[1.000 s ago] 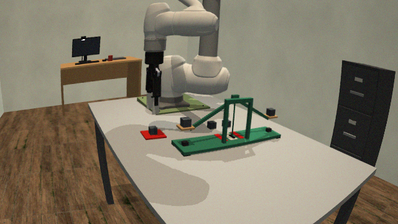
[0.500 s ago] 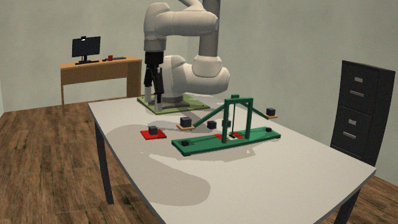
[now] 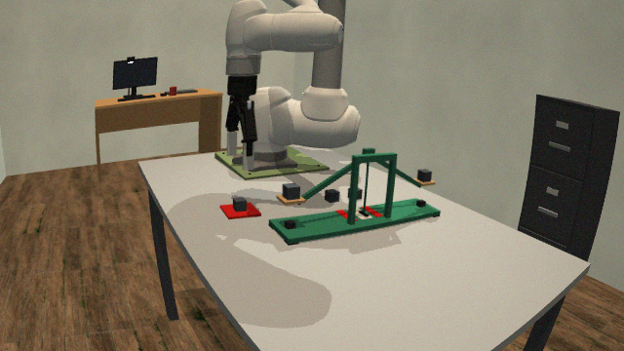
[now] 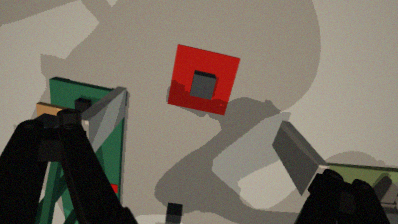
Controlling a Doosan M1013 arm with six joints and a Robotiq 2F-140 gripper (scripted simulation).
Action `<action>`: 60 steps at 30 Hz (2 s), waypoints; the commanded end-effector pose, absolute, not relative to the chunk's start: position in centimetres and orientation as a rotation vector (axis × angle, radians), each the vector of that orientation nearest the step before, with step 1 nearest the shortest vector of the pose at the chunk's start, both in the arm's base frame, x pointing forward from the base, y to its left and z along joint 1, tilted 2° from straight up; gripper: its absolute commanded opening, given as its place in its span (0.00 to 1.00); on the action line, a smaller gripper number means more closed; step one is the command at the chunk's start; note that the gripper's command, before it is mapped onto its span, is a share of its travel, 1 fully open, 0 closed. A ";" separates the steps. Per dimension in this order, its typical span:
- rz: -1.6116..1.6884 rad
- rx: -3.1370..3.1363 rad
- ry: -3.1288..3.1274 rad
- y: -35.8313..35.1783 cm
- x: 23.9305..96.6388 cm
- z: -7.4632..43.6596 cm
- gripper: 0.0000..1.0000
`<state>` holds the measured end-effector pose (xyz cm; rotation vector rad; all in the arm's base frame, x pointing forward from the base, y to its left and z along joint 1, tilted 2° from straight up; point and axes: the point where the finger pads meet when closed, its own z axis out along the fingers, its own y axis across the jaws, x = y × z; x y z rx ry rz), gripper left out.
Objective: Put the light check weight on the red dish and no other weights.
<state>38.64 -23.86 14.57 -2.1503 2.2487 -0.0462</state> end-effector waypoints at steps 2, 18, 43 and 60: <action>-0.046 -2.150 2.249 -23.9 38.6 16.3 1.00; -0.046 -2.150 2.249 -23.9 38.4 20.2 1.00; -0.046 -2.150 2.249 -23.8 38.4 20.2 1.00; -0.046 -2.150 2.249 -23.8 38.4 20.2 1.00</action>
